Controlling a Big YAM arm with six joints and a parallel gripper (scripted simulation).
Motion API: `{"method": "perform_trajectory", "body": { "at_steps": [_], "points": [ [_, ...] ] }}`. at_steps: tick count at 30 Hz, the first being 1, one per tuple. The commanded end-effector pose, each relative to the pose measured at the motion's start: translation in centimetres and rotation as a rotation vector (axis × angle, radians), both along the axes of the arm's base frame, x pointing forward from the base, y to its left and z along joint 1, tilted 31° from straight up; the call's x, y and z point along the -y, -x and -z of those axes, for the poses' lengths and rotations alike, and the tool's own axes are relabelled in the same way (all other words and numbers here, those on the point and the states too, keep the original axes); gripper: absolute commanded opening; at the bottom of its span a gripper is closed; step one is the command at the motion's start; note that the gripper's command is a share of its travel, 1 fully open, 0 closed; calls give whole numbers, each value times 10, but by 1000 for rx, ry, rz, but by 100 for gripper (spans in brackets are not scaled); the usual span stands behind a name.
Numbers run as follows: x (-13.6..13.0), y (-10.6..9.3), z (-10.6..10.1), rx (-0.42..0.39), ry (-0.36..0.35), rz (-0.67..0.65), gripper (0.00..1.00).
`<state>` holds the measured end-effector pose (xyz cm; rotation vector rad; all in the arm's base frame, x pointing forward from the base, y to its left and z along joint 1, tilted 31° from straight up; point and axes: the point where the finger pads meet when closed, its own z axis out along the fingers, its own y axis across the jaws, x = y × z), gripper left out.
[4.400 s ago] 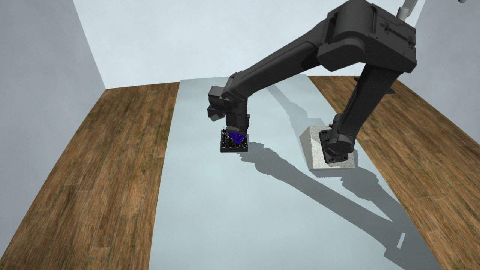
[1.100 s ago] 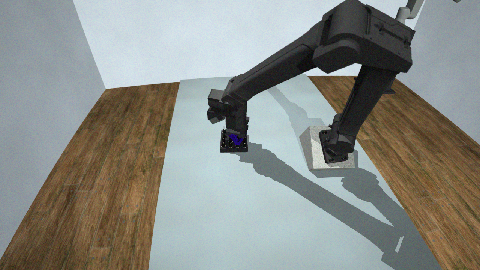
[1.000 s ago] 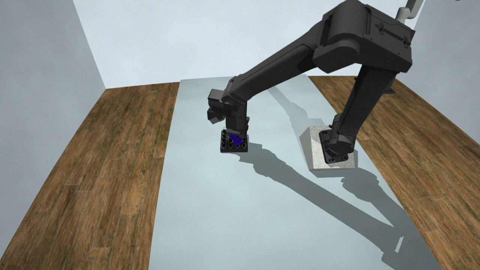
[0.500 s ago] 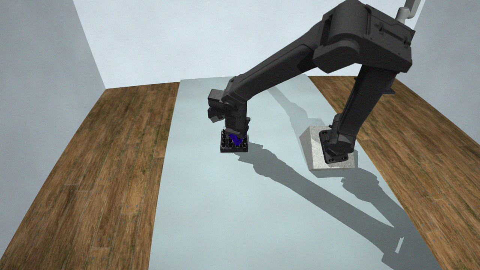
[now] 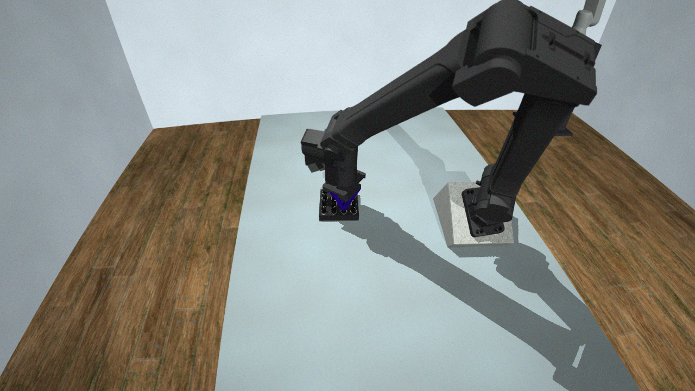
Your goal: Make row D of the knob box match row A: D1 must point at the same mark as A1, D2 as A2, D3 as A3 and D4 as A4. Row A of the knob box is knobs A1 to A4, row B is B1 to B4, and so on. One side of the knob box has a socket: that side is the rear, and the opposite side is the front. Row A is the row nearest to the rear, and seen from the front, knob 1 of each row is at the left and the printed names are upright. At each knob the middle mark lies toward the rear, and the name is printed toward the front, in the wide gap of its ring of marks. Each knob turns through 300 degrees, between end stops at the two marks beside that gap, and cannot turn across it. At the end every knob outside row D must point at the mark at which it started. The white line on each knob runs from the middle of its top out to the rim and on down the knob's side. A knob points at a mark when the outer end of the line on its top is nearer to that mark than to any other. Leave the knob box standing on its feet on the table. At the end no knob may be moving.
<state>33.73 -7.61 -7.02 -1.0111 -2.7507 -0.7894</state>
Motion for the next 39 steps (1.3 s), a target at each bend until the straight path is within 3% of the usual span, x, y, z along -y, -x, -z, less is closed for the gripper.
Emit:
{"method": "perform_trajectory", "body": {
  "at_steps": [1,12,23,39],
  "points": [
    [-3,-1,6,-70,-12,98,9],
    [-3,-1,6,-216,-31,345,9],
    [-3,-1,6,-309,-44,502,9],
    [-3,0,6,-369,-52,603,9]
  ]
}}
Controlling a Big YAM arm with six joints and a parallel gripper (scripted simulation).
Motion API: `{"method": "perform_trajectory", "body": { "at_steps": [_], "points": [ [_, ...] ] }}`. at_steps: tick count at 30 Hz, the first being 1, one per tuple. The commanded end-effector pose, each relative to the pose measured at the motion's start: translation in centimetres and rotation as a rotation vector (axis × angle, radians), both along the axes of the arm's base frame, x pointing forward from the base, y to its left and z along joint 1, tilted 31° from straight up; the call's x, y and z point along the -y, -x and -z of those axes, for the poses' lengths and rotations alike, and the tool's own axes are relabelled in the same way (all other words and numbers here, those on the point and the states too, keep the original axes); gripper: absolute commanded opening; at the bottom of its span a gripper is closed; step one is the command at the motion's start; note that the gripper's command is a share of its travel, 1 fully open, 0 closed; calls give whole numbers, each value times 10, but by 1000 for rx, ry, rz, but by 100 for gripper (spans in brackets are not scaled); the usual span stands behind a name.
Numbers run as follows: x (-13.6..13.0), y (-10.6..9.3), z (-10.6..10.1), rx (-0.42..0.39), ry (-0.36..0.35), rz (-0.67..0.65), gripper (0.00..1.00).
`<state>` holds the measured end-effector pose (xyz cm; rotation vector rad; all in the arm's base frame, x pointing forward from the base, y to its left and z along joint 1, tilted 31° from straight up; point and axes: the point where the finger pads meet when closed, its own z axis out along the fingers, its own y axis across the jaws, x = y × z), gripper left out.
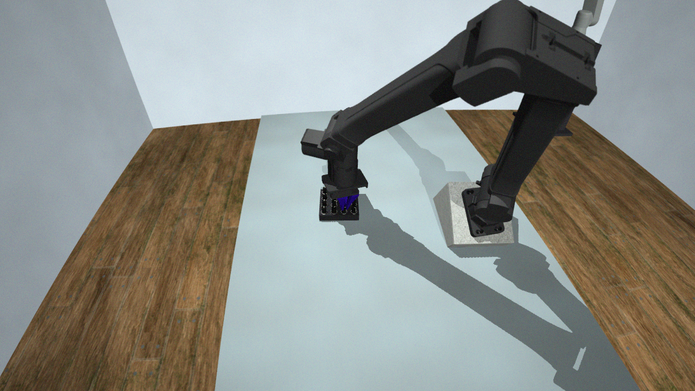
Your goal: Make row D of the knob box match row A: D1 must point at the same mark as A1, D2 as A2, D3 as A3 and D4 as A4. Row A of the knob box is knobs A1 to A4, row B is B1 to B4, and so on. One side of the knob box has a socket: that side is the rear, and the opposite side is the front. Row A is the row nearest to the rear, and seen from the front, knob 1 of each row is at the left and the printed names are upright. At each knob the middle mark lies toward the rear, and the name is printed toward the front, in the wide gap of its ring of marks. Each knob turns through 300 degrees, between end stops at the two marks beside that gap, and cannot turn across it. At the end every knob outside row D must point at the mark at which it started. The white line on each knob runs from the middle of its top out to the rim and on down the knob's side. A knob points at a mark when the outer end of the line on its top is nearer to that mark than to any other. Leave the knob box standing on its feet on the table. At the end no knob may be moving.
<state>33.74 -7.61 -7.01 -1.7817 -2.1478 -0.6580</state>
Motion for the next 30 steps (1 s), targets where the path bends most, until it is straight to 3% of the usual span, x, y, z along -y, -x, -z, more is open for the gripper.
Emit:
{"method": "perform_trajectory", "body": {
  "at_steps": [1,16,17,30],
  "points": [
    [-3,0,6,-26,-4,19,9],
    [-3,0,6,-25,-4,17,9],
    [-3,0,6,-25,-4,17,20],
    [-3,0,6,-24,-4,17,20]
  ]
}}
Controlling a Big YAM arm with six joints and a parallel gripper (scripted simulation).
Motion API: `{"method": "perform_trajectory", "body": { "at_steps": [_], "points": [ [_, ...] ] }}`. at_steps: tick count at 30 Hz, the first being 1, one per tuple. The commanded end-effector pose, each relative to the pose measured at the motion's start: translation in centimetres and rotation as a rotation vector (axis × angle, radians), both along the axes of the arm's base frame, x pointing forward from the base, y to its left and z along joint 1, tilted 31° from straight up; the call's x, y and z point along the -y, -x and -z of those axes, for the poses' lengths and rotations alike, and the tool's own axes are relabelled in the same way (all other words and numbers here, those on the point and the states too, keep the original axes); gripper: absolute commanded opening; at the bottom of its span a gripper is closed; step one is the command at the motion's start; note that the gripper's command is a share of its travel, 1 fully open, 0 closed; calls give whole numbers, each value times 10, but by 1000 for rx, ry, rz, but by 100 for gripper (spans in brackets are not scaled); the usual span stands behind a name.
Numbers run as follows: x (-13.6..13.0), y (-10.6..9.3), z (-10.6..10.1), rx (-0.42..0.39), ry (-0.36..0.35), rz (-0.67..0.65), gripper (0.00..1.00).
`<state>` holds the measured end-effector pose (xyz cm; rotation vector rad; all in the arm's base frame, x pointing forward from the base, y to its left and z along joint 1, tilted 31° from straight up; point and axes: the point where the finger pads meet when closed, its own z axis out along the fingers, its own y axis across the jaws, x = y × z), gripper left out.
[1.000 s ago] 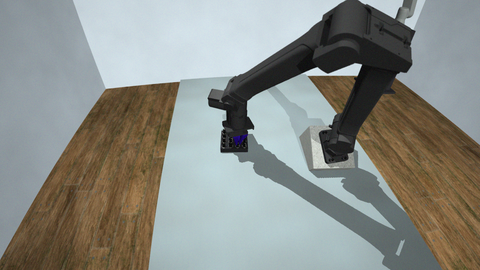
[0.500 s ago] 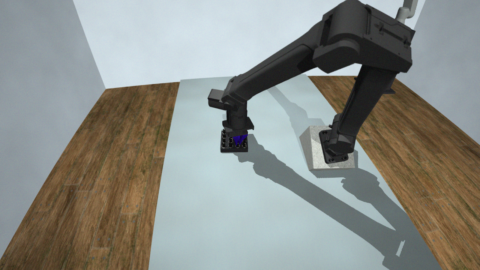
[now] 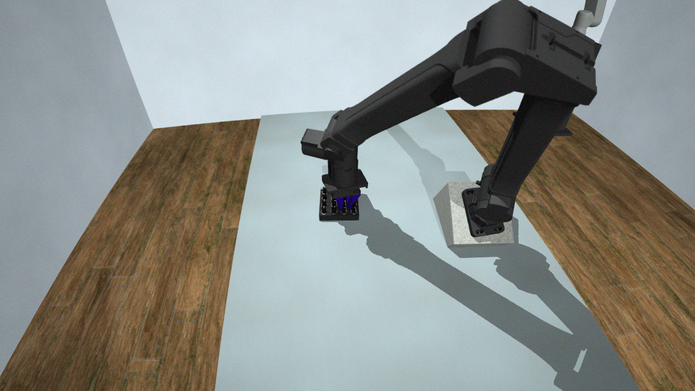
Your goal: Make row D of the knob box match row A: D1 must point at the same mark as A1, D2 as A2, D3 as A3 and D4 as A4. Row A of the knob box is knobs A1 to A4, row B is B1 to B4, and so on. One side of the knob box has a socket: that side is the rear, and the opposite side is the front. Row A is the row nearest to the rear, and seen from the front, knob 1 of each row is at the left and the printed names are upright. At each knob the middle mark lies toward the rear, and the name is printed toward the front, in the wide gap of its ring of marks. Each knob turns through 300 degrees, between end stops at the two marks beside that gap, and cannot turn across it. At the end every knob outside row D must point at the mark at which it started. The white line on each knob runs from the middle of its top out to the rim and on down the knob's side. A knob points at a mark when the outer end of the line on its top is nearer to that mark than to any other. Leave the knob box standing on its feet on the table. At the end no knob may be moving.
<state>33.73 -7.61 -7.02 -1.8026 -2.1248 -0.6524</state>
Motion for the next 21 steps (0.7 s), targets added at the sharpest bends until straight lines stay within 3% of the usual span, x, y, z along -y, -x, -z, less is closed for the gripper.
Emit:
{"method": "perform_trajectory", "body": {
  "at_steps": [1,13,16,21],
  "points": [
    [-3,0,6,-13,-3,-2,20],
    [6,-2,1,-9,-2,4,20],
    [22,-17,-18,42,26,10,20],
    [28,-14,-30,40,26,10,20]
  ]
}}
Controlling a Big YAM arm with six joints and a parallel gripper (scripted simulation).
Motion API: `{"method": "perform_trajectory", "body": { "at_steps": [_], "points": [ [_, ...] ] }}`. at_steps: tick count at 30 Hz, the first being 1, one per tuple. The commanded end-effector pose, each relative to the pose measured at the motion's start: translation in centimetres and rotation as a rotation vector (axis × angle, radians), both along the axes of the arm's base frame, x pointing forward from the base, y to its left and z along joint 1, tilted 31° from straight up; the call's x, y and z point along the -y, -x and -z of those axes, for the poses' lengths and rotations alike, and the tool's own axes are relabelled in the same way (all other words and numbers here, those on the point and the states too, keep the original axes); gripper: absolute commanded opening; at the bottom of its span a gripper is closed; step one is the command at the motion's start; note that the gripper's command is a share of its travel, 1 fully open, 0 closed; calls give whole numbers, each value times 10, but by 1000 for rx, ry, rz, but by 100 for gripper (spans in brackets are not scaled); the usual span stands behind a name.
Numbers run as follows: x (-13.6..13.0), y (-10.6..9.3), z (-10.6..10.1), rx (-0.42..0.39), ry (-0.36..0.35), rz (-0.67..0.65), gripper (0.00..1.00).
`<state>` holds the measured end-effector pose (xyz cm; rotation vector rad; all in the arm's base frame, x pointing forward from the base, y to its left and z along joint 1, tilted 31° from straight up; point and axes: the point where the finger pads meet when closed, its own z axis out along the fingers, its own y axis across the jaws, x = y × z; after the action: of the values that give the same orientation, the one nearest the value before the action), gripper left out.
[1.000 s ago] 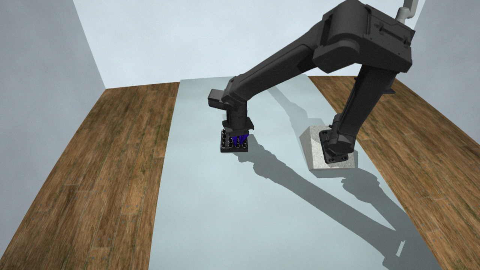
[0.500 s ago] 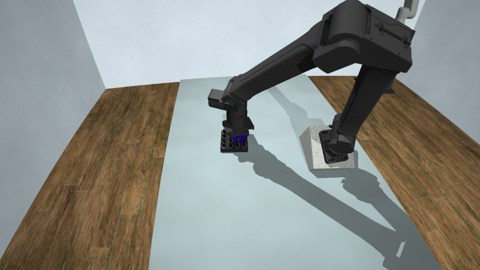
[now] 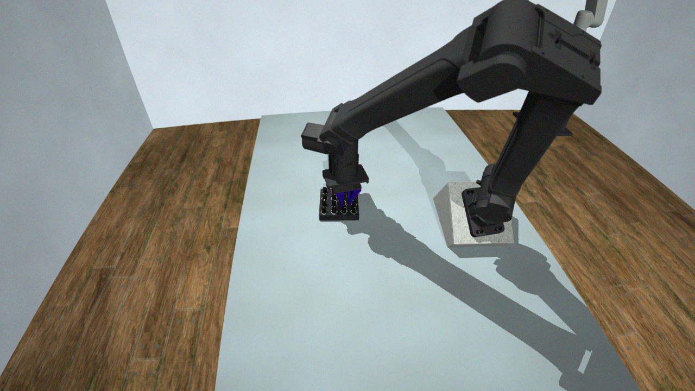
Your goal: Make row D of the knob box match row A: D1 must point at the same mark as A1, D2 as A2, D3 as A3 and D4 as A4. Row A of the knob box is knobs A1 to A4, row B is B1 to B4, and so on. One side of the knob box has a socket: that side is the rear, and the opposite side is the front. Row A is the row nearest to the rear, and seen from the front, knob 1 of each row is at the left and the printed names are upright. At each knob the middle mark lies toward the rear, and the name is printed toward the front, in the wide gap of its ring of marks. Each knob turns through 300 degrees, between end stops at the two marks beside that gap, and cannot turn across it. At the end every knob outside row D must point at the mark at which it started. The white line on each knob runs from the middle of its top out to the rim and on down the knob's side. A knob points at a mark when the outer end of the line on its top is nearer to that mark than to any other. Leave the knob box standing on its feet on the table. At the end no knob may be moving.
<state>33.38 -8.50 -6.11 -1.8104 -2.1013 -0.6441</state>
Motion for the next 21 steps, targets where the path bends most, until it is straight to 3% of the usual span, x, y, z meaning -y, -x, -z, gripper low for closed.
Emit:
{"method": "perform_trajectory", "body": {
  "at_steps": [1,9,10,21],
  "points": [
    [22,-19,-24,59,35,0,20],
    [22,-13,-32,47,28,-8,20],
    [22,-10,-23,25,15,-5,20],
    [19,-12,-23,29,18,-11,20]
  ]
}}
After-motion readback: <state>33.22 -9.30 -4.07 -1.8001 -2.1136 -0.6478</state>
